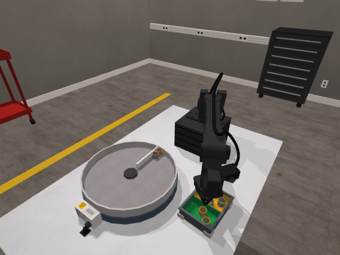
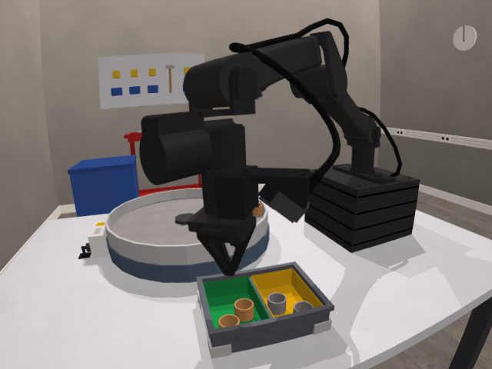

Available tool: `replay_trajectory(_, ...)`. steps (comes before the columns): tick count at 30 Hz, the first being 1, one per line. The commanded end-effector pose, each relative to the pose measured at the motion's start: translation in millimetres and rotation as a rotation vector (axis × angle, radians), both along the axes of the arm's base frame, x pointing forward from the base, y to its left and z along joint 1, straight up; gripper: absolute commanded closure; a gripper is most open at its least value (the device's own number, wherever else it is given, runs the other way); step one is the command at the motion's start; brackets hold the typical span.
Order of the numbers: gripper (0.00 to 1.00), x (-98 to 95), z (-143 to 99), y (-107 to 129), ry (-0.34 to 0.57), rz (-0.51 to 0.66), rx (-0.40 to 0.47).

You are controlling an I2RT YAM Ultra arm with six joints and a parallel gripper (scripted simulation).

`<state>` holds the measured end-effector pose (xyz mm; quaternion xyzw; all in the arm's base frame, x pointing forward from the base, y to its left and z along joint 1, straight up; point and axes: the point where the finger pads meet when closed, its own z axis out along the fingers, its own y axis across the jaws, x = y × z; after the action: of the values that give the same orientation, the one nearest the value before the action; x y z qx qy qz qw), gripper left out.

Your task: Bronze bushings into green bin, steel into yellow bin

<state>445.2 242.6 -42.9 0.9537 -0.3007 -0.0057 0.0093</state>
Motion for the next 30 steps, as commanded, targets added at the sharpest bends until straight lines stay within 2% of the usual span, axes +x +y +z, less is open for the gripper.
replay_trajectory(1,0.88,8.2,19.5,-4.7,-0.044,-0.027,0.022)
replay_trajectory(8,0.88,5.0,19.4,-12.2,-0.044,-0.044,0.022)
replay_trajectory(16,0.88,-3.1,18.6,-31.6,-0.043,-0.087,0.021)
replay_trajectory(22,0.88,-11.9,18.0,-54.8,-0.043,-0.138,0.021)
replay_trajectory(24,0.88,-11.9,18.0,-54.8,-0.043,-0.138,0.021)
replay_trajectory(30,0.88,-24.7,16.9,-83.4,-0.043,-0.202,0.021)
